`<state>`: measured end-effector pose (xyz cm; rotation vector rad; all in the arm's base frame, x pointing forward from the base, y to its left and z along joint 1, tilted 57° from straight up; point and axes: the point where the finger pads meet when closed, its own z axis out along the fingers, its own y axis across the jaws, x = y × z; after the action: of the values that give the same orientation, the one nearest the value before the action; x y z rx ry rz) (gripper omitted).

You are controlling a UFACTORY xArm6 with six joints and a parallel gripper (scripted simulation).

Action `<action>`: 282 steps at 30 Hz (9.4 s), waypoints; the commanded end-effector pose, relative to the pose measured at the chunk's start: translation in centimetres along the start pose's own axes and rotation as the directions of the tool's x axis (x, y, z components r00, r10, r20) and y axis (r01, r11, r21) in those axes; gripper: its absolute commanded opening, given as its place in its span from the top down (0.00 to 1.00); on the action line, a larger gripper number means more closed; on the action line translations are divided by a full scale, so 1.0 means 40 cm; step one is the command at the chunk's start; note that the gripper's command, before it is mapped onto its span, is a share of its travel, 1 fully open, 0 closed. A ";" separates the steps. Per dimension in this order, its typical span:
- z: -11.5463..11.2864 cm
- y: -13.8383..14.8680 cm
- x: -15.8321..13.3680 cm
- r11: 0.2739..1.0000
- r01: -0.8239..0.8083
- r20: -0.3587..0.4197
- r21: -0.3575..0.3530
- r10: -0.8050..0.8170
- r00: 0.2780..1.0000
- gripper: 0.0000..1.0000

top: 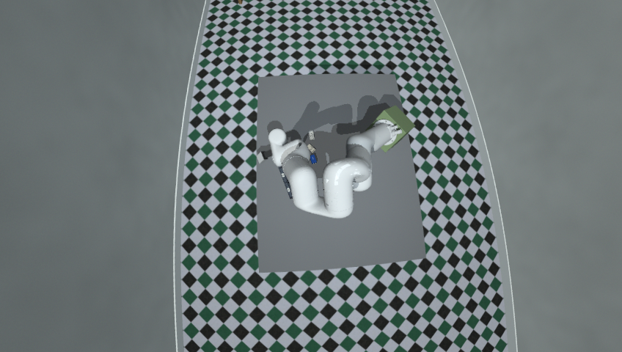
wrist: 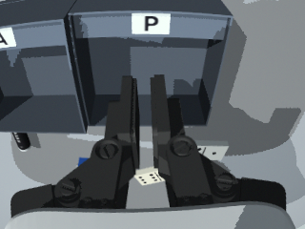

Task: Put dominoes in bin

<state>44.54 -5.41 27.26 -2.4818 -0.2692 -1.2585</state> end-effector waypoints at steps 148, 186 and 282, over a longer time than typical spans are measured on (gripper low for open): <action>-0.060 -0.209 0.004 1.000 0.001 -0.002 0.000 -0.001 1.000 0.93; 0.033 -0.419 0.015 1.000 0.000 -0.003 0.000 0.000 1.000 0.93; -0.060 -0.419 0.016 1.000 0.001 -0.003 0.000 -0.001 1.000 0.93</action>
<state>38.30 9.35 32.21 -2.4744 -0.2710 -1.2664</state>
